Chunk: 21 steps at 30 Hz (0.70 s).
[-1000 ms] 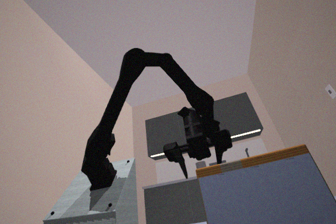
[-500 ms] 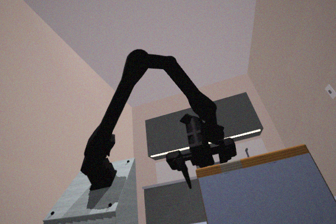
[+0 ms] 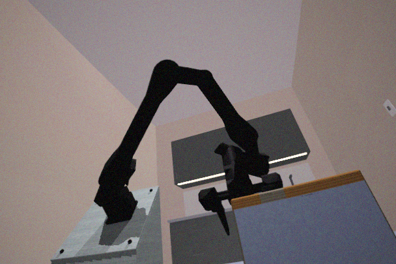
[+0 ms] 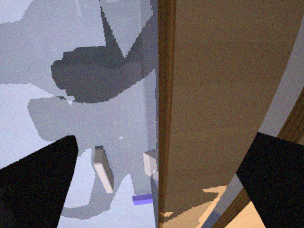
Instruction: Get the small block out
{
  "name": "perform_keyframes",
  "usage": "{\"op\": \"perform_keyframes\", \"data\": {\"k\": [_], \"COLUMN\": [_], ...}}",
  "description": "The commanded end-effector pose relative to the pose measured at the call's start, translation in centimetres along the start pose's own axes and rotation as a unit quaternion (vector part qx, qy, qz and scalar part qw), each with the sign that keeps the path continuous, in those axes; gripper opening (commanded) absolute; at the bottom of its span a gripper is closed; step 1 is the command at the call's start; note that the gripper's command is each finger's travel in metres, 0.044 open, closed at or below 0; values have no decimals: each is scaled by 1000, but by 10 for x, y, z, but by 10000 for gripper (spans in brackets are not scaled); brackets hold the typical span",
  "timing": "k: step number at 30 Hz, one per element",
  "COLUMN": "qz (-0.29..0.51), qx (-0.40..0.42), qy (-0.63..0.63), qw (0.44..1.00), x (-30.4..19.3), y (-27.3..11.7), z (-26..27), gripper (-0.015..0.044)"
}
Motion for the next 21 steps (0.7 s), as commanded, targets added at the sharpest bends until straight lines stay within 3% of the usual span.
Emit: {"op": "perform_keyframes", "data": {"k": [1, 21], "qz": [4, 2], "qx": [0, 2], "qy": [-6, -1], "qw": [1000, 1000], "x": [3, -14], "y": [6, 18], "z": [0, 3], "gripper": [400, 400]}}
Point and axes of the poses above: the point midway between the two fingers, 35 mm back from their tips, its own y axis out along the fingers, its own z axis across the jaws, x = y × z, the point moved 3 cm from there along -y, back along the fingers, and after that the axes turned 14 degrees about -y, right-handed, at the moved point
